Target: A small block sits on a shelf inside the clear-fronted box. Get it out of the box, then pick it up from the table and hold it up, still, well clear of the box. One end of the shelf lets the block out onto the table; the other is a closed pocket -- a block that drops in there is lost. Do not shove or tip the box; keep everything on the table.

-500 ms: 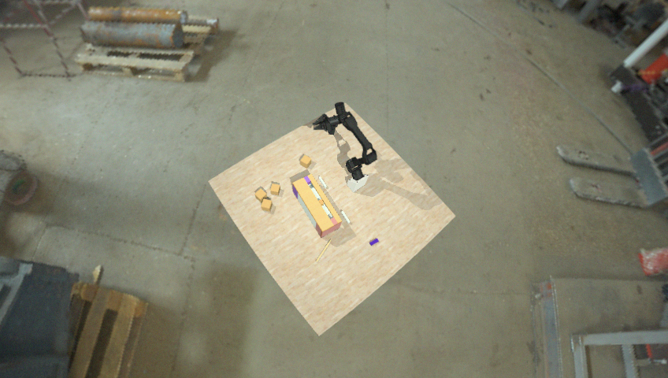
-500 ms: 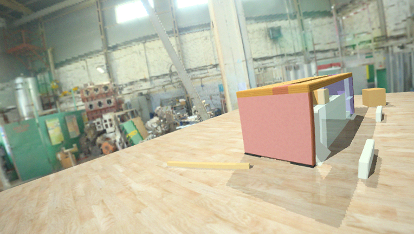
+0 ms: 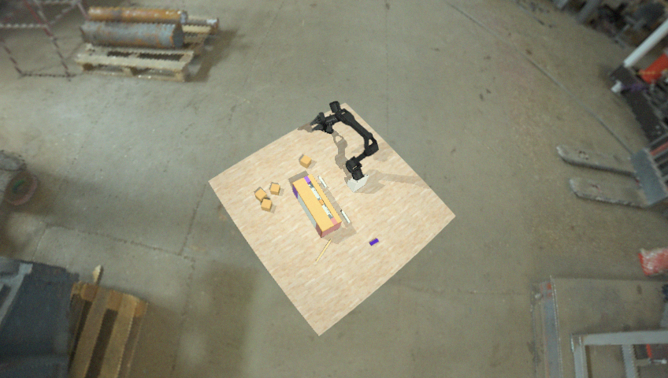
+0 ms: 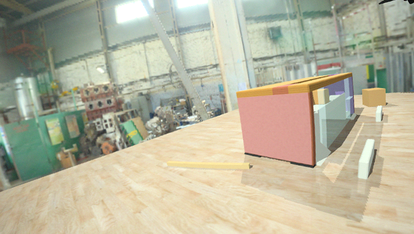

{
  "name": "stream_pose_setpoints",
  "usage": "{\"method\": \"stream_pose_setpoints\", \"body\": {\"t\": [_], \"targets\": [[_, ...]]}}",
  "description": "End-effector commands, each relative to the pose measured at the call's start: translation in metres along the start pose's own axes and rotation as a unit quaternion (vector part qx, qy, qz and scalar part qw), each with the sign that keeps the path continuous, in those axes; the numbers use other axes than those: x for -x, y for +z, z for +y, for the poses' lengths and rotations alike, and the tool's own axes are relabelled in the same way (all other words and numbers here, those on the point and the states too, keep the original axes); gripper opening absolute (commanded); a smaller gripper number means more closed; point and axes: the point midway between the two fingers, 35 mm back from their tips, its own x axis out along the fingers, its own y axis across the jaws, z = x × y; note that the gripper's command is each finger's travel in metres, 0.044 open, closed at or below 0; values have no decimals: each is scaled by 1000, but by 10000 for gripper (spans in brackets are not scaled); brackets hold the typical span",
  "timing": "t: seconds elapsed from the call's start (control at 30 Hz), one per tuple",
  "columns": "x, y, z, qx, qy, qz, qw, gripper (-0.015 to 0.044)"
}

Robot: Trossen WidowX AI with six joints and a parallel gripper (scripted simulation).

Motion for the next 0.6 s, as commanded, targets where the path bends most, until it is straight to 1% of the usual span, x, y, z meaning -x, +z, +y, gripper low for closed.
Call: {"method": "stream_pose_setpoints", "body": {"t": [0.0, 0.23, 0.57], "targets": [[-43, 2, 56, -426, 67, -69, 900, 400], [-65, 15, 76, -576, 121, -88, 804, 400], [-96, 49, 97, -737, 220, -92, 632, 400]]}}
